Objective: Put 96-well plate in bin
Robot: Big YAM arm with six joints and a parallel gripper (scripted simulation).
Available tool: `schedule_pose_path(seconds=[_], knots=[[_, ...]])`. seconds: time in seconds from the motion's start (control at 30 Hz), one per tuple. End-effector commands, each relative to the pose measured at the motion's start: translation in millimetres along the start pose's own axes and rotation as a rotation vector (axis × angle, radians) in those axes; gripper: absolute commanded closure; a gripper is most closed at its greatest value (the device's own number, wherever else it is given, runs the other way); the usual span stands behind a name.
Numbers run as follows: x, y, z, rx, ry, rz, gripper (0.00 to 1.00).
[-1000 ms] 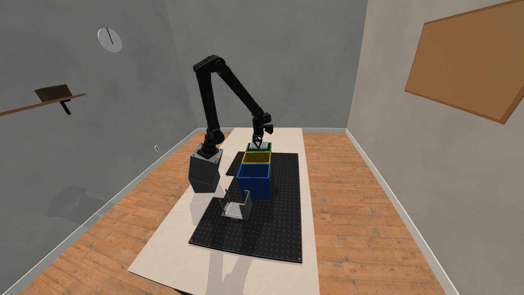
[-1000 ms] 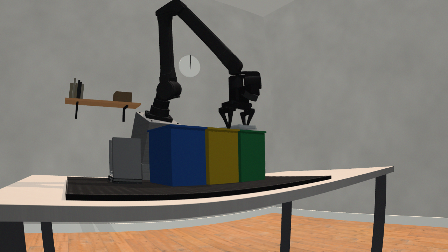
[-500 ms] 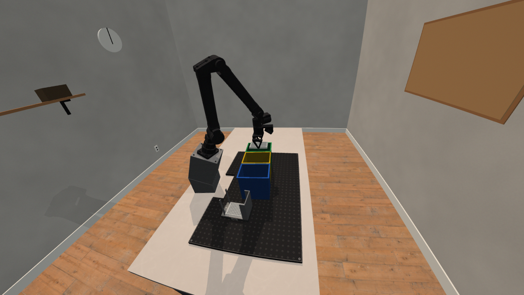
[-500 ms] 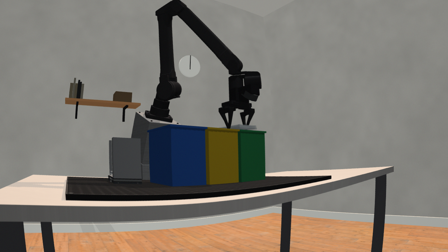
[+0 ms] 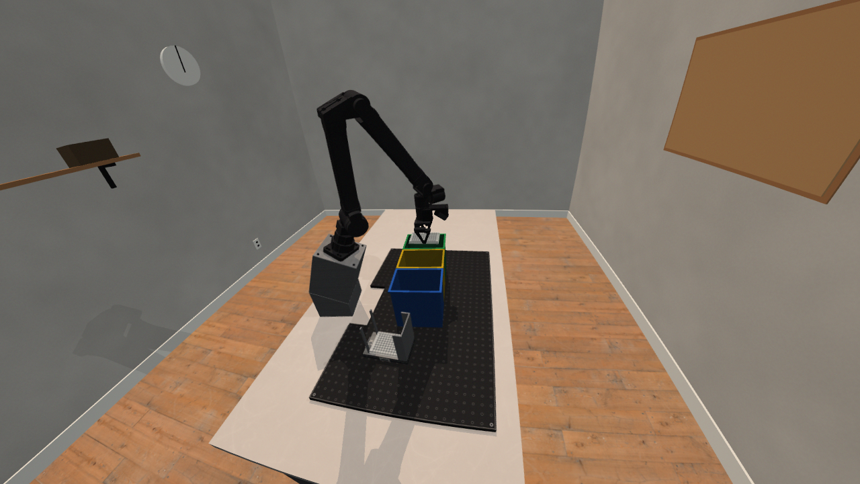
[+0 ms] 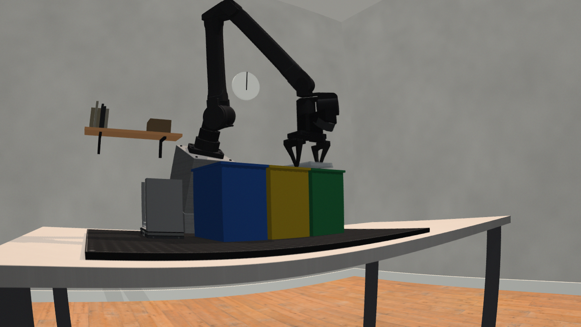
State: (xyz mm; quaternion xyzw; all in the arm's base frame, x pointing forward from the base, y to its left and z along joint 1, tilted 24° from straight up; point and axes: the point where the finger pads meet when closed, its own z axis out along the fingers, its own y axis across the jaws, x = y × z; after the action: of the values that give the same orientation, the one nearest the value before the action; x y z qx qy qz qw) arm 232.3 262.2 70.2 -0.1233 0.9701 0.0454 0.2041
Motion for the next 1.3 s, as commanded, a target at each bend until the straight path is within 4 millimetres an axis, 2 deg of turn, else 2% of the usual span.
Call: schedule_pose_path(seconds=[0.0, 0.03, 0.07, 0.4, 0.43, 0.67, 1.27], knots=[[-9, 7, -4, -0.014, -0.015, -0.002, 1.00], [-11, 14, -3, -0.020, -0.016, -0.021, 1.00], [-9, 7, -4, -0.014, -0.015, -0.002, 1.00], [-9, 7, -4, -0.014, -0.015, -0.002, 1.00], [-12, 14, -2, -0.022, -0.020, -0.017, 1.00], [-1, 0, 11, 0.001, 0.003, -0.009, 1.00], [1, -2, 21, 0.004, 0.006, -0.008, 1.00]])
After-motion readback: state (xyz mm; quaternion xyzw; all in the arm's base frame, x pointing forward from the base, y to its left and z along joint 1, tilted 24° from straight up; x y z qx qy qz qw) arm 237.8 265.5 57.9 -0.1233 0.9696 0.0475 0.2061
